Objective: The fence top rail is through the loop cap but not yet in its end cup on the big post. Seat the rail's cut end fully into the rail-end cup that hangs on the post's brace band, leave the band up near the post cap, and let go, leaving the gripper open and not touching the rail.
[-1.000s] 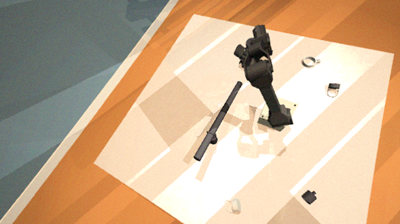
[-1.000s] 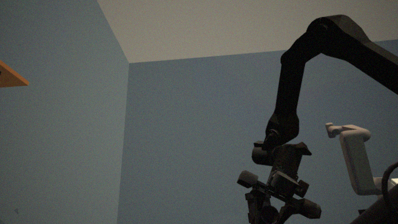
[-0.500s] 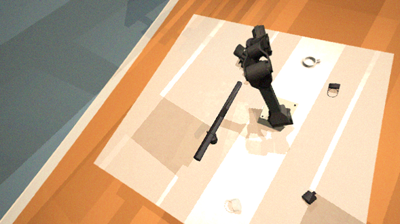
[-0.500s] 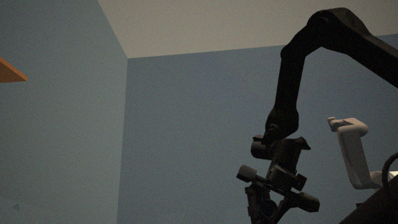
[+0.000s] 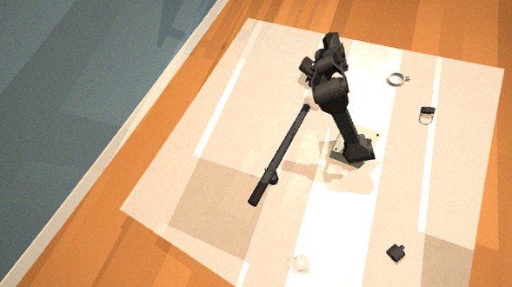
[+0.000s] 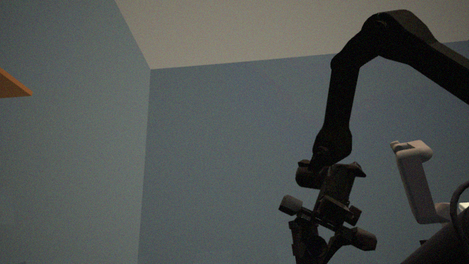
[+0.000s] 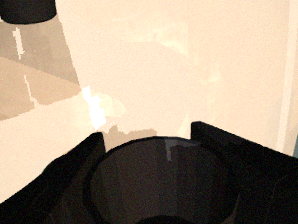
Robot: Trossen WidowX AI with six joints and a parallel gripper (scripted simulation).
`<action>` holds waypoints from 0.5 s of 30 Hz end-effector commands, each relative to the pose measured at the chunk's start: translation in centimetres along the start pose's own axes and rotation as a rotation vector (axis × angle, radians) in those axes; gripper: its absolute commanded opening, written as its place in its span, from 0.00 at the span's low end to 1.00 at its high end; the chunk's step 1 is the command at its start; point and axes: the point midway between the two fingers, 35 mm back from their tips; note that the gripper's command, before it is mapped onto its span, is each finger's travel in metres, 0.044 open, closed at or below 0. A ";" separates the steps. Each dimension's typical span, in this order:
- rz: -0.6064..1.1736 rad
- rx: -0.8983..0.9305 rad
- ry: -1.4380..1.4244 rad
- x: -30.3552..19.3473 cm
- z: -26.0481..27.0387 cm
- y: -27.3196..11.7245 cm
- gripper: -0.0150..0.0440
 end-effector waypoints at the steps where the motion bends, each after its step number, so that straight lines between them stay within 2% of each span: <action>1: 0.000 0.000 0.000 0.0 0.0 0.0 0.65; 9: -0.003 0.000 -0.005 1.3 -1.1 -1.3 1.00; 15: -0.006 0.000 -0.011 2.9 -2.2 -2.9 1.00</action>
Point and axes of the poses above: the point midway between the two fingers, 35 mm back from their tips, its own y axis out along the fingers, its own z axis across the jaws, x = y × z, and after that the axes turned 11 degrees about -y, right-handed
